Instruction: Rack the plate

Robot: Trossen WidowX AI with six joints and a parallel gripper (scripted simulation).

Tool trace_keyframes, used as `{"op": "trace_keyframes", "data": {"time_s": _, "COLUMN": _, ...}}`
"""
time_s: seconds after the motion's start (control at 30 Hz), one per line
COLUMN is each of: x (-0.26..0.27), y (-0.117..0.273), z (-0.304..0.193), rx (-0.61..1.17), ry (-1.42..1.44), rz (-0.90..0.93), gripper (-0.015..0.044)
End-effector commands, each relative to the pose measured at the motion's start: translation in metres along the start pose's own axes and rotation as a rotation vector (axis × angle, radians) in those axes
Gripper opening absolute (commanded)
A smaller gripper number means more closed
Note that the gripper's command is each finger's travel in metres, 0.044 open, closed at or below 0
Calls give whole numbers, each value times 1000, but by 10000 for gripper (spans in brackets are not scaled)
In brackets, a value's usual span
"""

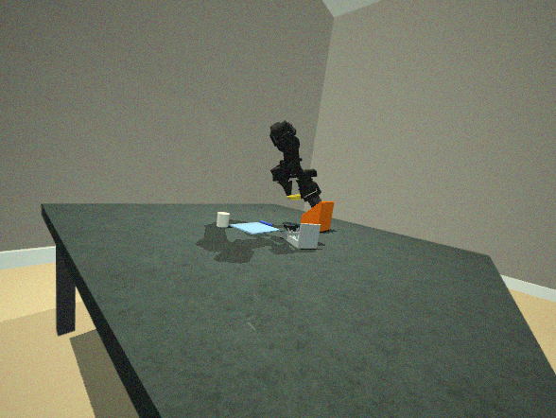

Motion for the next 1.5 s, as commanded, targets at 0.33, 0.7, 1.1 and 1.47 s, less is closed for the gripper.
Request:
{"op": "trace_keyframes", "data": {"time_s": 0.33, "x": 2, "y": -35, "z": 0, "rx": 99, "ry": 266, "rz": 227, "gripper": 0}}
{"op": "trace_keyframes", "data": {"time_s": 0.7, "x": 2, "y": -57, "z": 2, "rx": 97, "ry": 451, "rz": 430, "gripper": 0}}
{"op": "trace_keyframes", "data": {"time_s": 1.1, "x": 1, "y": -76, "z": 4, "rx": -4, "ry": 640, "rz": 646, "gripper": 0}}
{"op": "trace_keyframes", "data": {"time_s": 1.47, "x": -2, "y": -89, "z": 7, "rx": -184, "ry": 799, "rz": 810, "gripper": 0}}
Point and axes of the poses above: the point midway between the two fingers, 35 mm back from their tips, its own y axis back along the fingers, its own x axis across the jaws, z = x × y, the point moved 1 cm from there along y, back along the fingers, and after that the axes turned 2 degrees about y, right-handed, at the moved point
